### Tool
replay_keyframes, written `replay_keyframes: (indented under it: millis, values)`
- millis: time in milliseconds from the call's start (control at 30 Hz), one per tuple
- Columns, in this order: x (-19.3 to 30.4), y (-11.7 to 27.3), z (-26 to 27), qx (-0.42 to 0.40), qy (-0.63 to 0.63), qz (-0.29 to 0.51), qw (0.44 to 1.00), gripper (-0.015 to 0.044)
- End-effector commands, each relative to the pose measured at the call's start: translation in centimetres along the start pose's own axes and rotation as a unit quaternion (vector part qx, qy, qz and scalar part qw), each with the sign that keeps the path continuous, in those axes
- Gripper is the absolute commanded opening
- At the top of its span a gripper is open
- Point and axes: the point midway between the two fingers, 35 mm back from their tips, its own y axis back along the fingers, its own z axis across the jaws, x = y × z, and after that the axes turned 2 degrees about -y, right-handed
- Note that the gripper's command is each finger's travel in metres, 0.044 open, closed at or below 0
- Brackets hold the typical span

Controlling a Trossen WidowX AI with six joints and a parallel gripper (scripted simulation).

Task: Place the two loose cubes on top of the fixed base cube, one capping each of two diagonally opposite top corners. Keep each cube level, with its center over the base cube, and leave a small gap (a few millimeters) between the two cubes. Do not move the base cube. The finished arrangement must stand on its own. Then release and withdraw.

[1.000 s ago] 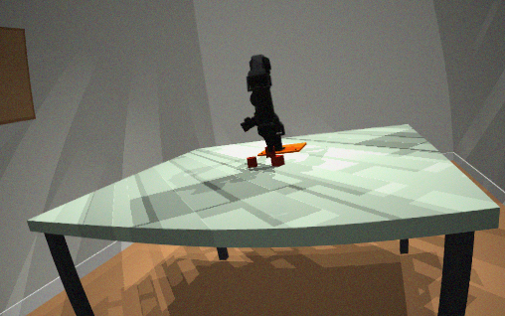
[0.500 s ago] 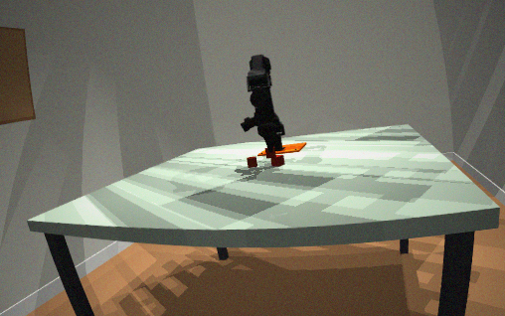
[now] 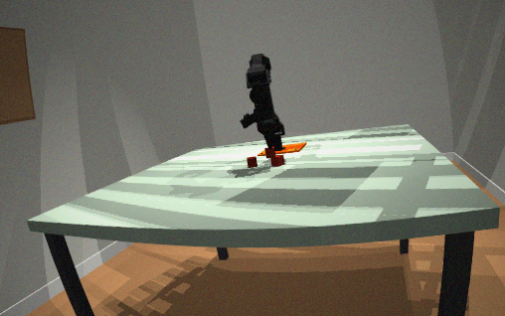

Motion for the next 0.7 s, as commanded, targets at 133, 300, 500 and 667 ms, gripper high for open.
replay_keyframes:
  millis: [133,300,500,667]
  values:
    - [0.0,1.4,0.2,-0.004,0.0,0.0,1.0,0.0205]
    - [0.0,1.9,0.2,-0.004,0.0,0.0,1.0,0.0205]
    - [-1.1,2.2,-0.5,-0.002,-0.001,-0.001,1.0,0.0265]
    - [-4.7,4.3,-2.6,-0.002,-0.005,-0.002,1.0,0.0265]
